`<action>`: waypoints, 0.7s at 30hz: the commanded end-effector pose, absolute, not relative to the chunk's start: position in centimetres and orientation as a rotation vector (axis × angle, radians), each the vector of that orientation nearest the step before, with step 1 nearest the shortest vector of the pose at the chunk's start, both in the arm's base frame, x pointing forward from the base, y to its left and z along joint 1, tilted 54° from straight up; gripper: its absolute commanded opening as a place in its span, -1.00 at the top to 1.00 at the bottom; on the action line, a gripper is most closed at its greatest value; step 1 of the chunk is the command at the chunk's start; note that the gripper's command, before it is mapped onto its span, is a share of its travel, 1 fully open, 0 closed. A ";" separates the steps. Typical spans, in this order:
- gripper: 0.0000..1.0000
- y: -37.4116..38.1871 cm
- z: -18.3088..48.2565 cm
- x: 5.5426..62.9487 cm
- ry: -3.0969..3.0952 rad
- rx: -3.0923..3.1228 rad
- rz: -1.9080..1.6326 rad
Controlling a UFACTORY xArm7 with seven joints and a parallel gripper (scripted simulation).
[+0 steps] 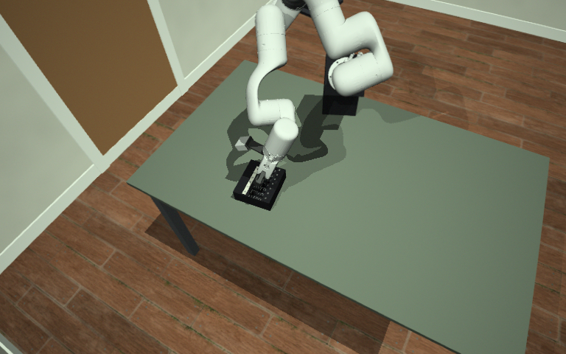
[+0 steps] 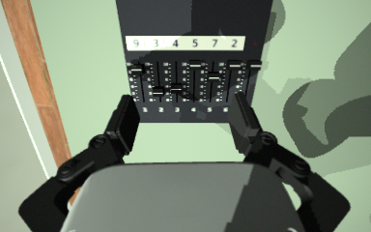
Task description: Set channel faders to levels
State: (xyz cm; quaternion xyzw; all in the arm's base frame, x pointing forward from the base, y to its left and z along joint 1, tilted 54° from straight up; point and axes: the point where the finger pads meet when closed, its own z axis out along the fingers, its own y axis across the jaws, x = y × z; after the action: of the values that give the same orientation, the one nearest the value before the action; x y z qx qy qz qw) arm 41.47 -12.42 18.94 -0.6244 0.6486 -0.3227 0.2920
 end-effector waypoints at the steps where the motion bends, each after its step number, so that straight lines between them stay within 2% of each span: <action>1: -1.00 -12.5 19.0 41.5 1.729 -1.663 -0.863; 13: -1.00 -13.3 18.8 40.8 1.740 -1.670 -0.791; 21: -1.00 -16.3 20.8 36.8 1.632 -1.605 -0.469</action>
State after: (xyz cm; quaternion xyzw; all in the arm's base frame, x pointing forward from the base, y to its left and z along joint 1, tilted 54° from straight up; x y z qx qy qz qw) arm 39.19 -14.71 19.41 -0.6212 0.6619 -0.2555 0.3328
